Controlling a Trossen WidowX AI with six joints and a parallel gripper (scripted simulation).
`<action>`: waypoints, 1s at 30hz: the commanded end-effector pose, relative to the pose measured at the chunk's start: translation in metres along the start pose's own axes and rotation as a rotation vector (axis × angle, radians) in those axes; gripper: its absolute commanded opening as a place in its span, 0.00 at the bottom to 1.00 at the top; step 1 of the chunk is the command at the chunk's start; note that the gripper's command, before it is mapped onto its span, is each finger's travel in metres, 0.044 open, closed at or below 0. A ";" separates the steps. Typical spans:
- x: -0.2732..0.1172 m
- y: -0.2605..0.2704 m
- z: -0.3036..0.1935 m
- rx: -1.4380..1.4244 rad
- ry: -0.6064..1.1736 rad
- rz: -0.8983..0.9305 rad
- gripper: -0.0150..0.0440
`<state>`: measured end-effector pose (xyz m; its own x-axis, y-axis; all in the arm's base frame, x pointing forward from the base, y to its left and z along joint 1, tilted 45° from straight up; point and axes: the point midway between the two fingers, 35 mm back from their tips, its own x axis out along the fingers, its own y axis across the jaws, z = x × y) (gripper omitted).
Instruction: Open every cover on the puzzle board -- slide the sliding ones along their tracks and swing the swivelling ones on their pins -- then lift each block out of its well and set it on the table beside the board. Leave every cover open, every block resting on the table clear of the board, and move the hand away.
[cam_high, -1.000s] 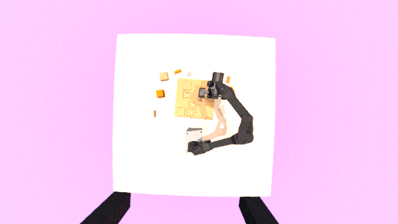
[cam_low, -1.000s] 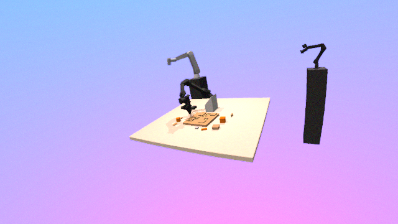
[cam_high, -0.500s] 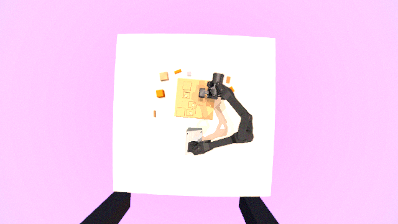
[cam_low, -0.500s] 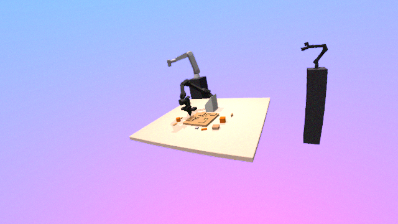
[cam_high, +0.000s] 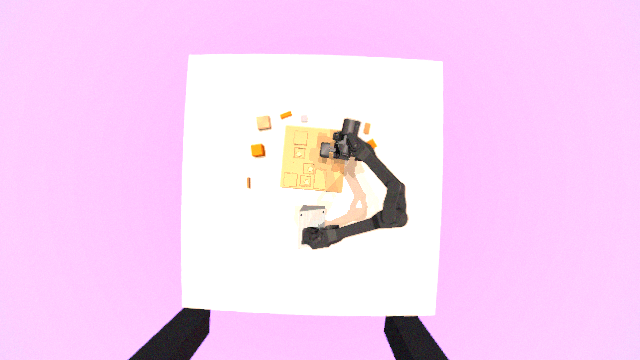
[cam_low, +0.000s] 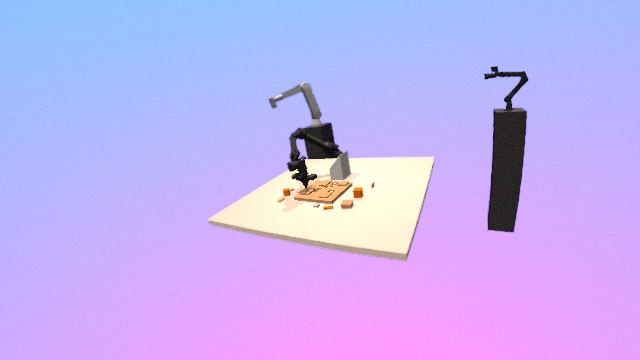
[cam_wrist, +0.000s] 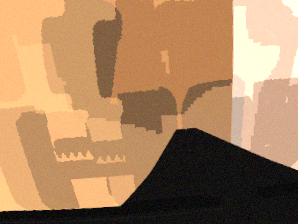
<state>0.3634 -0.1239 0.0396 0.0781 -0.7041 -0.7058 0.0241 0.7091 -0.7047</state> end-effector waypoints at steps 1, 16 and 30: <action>0.007 0.001 -0.004 -0.007 0.011 0.003 0.25; 0.016 0.001 -0.005 -0.007 0.011 0.002 0.25; 0.016 0.018 -0.010 -0.007 0.011 0.003 0.25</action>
<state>0.3584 -0.1261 0.0206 0.0728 -0.7045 -0.7059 0.0208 0.7087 -0.7052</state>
